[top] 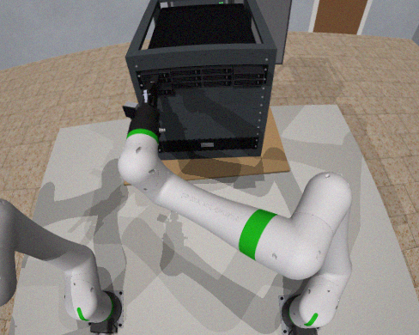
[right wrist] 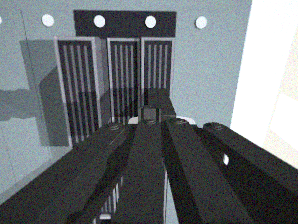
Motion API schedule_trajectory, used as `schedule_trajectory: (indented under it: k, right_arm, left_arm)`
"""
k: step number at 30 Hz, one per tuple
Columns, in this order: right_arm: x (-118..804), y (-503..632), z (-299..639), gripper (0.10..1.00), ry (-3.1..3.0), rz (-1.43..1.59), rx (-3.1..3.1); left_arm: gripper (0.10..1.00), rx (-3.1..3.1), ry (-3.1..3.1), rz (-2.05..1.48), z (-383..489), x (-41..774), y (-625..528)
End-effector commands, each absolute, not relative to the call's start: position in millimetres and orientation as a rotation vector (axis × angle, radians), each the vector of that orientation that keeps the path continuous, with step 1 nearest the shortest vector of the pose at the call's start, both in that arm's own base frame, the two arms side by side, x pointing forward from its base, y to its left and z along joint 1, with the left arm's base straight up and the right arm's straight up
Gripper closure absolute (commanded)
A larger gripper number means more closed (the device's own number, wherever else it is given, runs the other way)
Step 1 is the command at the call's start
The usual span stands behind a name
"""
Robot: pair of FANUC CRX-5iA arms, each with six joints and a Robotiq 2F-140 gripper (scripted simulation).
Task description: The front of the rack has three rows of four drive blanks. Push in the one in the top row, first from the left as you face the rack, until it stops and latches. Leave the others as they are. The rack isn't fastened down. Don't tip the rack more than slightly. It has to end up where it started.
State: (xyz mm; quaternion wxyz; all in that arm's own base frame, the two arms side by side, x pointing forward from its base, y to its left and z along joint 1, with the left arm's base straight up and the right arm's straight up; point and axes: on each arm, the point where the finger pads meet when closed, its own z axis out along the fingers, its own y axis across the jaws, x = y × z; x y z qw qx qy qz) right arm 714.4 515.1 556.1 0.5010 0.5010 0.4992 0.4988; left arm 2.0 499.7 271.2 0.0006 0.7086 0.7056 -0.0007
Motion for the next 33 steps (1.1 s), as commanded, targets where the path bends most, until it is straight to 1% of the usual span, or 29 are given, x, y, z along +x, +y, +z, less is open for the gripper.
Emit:
schedule_trajectory:
  k: [1,33]
  right_arm:
    - [715.7,514.8,557.6,0.999,1.205,1.207,1.211]
    - [720.1,514.8,557.6,0.999,1.205,1.207,1.211]
  left_arm:
    - [0.098,2.226,2.217,0.000,272.0,2.1,500.0]
    - [0.098,2.226,2.217,0.000,272.0,2.1,500.0]
